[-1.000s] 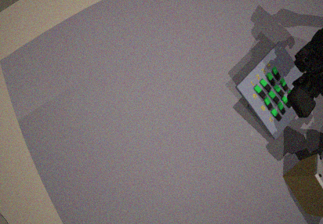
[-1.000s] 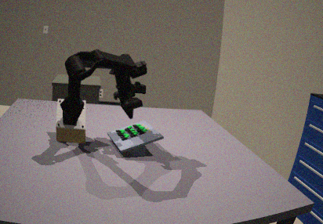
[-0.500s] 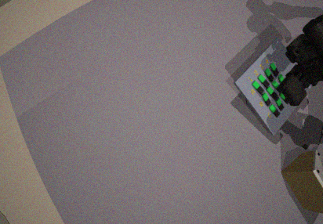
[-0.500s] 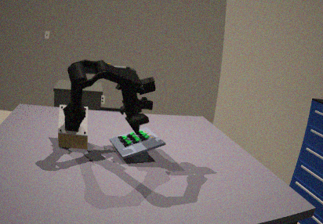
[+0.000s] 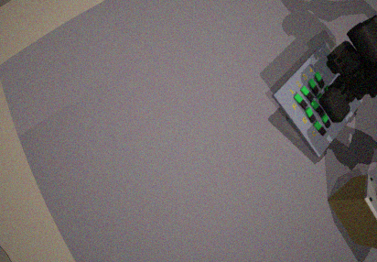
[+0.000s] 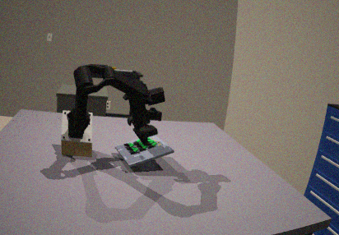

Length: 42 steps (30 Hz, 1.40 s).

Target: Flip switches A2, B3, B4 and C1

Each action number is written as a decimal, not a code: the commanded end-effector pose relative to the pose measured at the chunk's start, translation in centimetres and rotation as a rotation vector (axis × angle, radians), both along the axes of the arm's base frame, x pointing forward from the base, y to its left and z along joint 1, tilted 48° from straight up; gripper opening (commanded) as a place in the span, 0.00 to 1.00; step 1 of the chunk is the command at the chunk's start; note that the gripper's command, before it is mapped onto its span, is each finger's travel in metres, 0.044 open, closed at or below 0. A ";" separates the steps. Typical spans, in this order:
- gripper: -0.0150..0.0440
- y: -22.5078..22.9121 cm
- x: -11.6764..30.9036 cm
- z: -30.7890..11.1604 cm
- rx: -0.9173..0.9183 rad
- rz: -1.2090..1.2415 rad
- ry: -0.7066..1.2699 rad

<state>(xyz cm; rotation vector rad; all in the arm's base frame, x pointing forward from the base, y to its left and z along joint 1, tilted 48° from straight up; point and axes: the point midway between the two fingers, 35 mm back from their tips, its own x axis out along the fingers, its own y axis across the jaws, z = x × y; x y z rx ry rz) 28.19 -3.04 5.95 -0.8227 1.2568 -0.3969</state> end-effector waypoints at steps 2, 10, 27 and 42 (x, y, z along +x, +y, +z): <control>0.25 -0.1 -0.1 -0.3 -0.001 0.005 0.009; 0.25 -0.1 -0.1 -0.3 -0.001 0.005 0.009; 0.25 -0.2 0.0 -0.4 -0.001 0.005 0.009; 0.25 -0.3 0.0 -0.5 -0.001 0.005 0.009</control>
